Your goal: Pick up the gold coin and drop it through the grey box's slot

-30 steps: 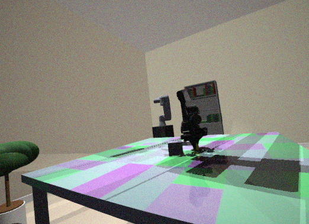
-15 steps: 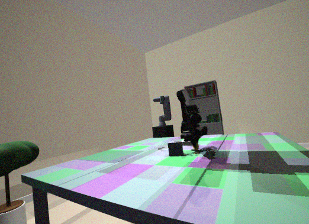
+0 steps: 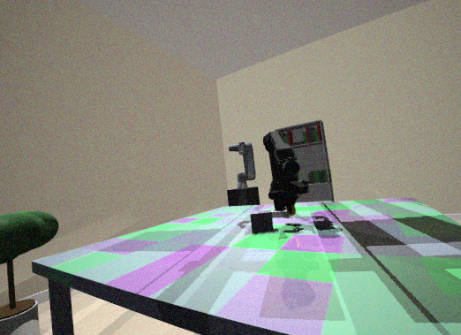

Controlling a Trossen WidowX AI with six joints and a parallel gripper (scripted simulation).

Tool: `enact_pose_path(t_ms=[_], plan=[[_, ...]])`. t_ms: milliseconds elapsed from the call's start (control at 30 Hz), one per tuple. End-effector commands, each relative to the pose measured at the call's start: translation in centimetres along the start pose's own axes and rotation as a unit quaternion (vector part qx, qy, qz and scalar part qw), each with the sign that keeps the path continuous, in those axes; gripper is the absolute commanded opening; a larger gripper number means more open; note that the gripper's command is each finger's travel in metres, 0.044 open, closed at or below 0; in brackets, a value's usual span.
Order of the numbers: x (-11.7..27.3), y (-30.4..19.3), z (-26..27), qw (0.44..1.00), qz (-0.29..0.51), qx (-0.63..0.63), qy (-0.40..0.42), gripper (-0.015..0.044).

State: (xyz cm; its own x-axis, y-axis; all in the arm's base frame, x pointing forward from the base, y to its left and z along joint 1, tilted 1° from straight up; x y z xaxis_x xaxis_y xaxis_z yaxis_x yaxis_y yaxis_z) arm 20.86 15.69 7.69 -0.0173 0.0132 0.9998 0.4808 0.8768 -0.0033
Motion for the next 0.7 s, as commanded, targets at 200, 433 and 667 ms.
enact_pose_path(t_ms=[200, 433, 667], plan=[[2.6, -0.1, 0.1, 1.0, -0.001, -0.001, 0.001, 0.0], [4.4, -0.3, 0.1, 1.0, 0.0, -0.001, 0.001, 0.0], [5.3, -0.4, 0.2, 1.0, 0.0, 0.01, 0.001, 0.0]])
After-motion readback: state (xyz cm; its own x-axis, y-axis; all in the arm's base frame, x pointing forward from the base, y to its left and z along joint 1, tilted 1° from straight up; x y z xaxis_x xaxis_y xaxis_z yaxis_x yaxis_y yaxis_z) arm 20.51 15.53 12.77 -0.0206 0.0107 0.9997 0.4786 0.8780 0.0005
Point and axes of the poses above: the point midway between the two fingers, 35 mm back from their tips, its own x axis back along the fingers, its own z axis across the jaws, y = z × x, the point moved 2 cm from there along x, back along the fingers, and after that the axes turned 11 degrees about -x, right-handed, at the moved point
